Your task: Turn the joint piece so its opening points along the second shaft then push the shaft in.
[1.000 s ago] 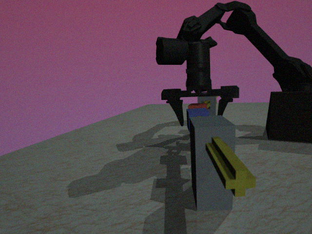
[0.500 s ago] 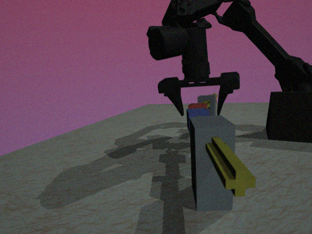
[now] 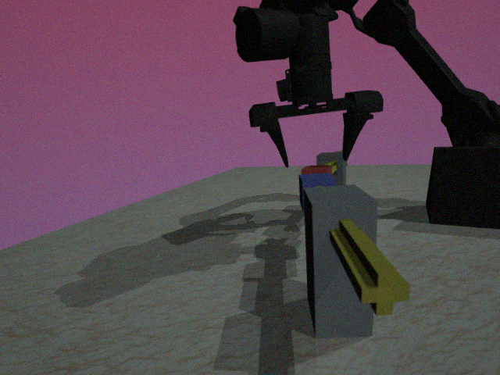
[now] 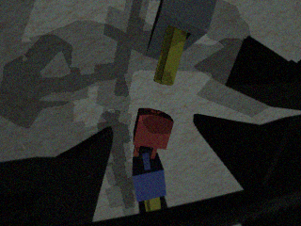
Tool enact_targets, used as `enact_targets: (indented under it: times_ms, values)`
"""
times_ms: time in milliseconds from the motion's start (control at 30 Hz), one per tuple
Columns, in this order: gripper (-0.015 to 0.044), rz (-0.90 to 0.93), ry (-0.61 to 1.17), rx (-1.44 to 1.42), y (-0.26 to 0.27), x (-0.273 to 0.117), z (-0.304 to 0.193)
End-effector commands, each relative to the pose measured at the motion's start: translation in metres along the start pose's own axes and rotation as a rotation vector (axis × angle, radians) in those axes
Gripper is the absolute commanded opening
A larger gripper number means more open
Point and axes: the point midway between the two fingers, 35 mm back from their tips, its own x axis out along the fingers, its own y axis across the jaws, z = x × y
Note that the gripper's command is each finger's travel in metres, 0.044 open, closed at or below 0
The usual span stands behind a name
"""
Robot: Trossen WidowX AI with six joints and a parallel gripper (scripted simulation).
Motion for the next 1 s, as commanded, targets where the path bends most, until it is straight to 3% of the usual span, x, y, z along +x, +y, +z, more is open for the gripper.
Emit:
enact_targets:
  times_ms: [0,733,967]
  values:
    - [0.044,0.022,0.023,-0.115,0.0,-0.017,0.003]
    - [0.044,0.149,0.073,-0.846,-0.014,-0.094,0.019]
    - [0.044,0.151,0.068,-0.854,-0.014,-0.095,0.019]
